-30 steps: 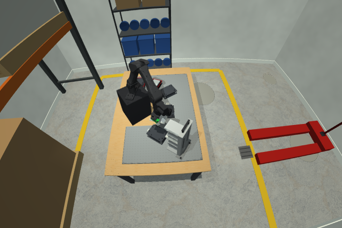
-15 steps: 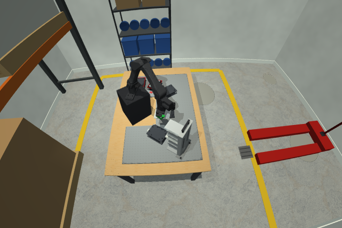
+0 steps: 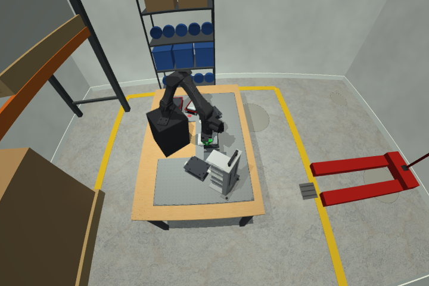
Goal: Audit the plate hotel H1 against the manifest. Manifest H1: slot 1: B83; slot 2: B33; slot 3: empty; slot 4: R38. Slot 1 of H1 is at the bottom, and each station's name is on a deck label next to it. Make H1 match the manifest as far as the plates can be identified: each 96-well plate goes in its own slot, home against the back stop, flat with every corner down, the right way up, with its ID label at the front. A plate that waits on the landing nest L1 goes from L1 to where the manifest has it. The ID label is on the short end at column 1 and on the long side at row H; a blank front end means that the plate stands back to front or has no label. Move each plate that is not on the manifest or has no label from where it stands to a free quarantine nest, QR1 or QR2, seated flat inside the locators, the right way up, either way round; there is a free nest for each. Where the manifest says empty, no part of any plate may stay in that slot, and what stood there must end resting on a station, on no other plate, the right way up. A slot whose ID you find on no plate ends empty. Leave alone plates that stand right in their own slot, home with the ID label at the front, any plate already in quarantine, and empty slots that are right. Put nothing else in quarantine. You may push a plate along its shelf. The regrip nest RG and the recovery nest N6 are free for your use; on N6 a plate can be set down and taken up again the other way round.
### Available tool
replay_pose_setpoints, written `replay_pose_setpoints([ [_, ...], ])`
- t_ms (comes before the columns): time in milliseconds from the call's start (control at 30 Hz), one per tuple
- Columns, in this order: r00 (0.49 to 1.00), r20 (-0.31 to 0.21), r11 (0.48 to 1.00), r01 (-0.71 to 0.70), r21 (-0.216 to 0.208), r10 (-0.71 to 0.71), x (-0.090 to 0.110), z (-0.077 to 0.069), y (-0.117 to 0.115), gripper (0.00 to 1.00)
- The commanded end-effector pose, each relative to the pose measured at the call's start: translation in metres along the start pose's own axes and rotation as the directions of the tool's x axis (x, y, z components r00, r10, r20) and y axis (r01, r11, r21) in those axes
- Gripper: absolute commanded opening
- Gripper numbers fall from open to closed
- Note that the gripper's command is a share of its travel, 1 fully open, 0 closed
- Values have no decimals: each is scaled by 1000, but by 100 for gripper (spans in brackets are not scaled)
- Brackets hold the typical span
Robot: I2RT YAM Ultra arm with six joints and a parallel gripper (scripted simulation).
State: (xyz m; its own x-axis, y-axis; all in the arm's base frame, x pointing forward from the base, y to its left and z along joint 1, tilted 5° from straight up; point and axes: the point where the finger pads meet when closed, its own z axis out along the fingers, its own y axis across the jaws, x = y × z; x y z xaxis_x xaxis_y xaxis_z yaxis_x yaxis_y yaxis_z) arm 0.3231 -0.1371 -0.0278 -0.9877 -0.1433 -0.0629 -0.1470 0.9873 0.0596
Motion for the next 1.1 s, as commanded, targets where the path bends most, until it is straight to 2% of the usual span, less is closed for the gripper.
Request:
replay_pose_setpoints([
  [0,999,48,1000,-3,23,2,-20,-17,5,86],
  [367,999,54,1000,-3,25,1,-39,-17,29,86],
  [533,1000,18,1000,-5,5,5,-43,-5,46,86],
  [633,1000,30,1000,-4,11,4,-50,-12,54,86],
  [700,1000,19,1000,-5,7,5,-53,-8,59,86],
  [900,1000,28,1000,-5,11,4,-62,-11,70,86],
  [933,997,69,1000,15,26,-16,-71,-18,71,86],
  [1000,998,29,998,57,14,-58,-55,-8,82,86],
  [1067,996,20,996,90,8,-90,-53,-8,90,86],
])
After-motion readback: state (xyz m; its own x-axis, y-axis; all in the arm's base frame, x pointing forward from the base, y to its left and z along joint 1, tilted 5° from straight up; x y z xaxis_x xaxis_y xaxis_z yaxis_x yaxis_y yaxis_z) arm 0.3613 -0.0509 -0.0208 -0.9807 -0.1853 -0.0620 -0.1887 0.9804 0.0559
